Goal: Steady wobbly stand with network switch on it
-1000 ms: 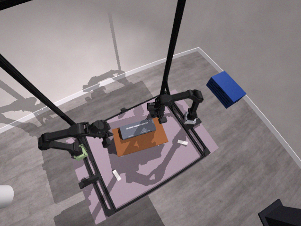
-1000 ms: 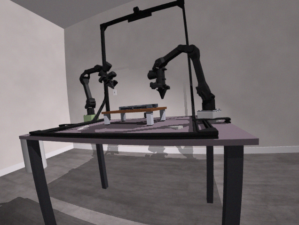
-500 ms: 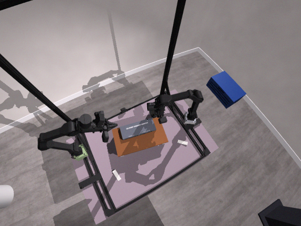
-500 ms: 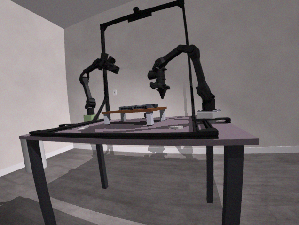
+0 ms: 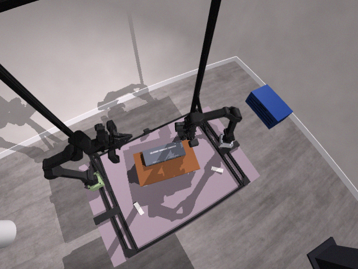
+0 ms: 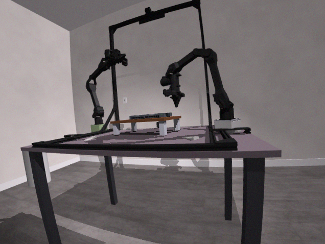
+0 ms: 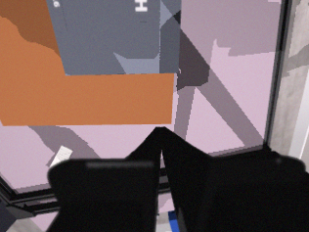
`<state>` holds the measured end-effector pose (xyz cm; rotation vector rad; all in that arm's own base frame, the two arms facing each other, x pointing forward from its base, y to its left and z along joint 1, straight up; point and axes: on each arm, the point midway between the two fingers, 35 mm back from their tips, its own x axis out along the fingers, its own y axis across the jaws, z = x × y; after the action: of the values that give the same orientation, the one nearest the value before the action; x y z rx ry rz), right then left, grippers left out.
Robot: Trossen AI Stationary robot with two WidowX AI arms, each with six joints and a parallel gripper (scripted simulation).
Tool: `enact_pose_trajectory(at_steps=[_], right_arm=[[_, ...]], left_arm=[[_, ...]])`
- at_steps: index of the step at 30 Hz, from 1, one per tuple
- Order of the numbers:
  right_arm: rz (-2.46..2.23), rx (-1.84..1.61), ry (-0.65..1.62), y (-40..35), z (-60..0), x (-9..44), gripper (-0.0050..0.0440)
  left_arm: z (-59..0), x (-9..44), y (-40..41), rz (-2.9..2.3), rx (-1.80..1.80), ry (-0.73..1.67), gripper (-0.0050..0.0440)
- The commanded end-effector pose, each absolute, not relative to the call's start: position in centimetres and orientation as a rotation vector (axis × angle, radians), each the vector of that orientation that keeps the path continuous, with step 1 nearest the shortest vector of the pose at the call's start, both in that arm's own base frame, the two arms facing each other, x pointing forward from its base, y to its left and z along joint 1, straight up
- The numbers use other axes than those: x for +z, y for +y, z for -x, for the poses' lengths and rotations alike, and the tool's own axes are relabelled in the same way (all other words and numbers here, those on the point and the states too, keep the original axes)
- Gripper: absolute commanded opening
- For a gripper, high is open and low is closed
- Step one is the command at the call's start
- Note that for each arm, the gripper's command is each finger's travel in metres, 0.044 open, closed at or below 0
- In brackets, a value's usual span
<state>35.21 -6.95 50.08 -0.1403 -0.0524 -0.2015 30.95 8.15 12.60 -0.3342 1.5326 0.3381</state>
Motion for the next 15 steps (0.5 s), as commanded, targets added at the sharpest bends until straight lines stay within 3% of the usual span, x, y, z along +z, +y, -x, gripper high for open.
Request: enact_pose_trajectory(at_steps=[1,12,15], right_arm=[[0.137,-0.203,-0.082,-7.1,-35.8,51.1,0.0],[0.144,-0.217,-0.546,-5.9,-30.0,63.8,0.0],[0.144,-0.217,-0.546,-5.9,-30.0,63.8,0.0]], left_arm=[[-30.9,12.6,8.1,0.334,0.338,1.533,0.0],[-30.9,12.6,8.1,0.334,0.338,1.533,0.0],[-30.9,12.6,8.1,0.334,0.338,1.533,0.0]])
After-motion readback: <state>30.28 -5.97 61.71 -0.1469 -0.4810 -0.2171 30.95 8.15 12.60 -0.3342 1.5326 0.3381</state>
